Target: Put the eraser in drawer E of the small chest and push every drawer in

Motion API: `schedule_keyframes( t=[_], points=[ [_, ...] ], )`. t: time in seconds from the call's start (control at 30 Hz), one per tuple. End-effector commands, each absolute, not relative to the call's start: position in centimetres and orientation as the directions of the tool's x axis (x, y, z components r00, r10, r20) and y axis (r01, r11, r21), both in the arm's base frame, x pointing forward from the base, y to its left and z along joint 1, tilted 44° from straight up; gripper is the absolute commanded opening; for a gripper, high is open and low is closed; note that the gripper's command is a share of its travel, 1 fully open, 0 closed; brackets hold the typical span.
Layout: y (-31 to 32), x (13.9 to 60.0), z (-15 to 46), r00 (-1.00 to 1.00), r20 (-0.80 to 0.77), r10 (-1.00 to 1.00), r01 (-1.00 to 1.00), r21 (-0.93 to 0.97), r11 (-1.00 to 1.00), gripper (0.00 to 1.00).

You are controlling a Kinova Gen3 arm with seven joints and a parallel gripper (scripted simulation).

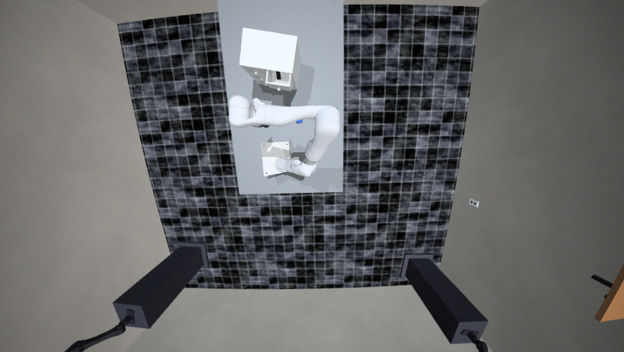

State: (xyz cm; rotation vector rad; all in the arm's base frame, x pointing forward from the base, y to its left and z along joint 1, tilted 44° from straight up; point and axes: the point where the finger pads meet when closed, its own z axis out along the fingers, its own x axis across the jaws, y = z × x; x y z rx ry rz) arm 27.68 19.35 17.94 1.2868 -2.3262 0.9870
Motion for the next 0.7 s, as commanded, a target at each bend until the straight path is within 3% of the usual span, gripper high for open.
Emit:
schedule_keyframes(
  t=[0.0, 0.67],
  points=[
    [19.18, 27.59, 18.02, -0.519, 0.571, -0.636, -0.853, -0.399, 0.338, 1.00],
    [18.93, 26.82, 17.96, -0.282, 0.654, -0.702, -0.957, -0.239, 0.162, 1.00]
  ],
)
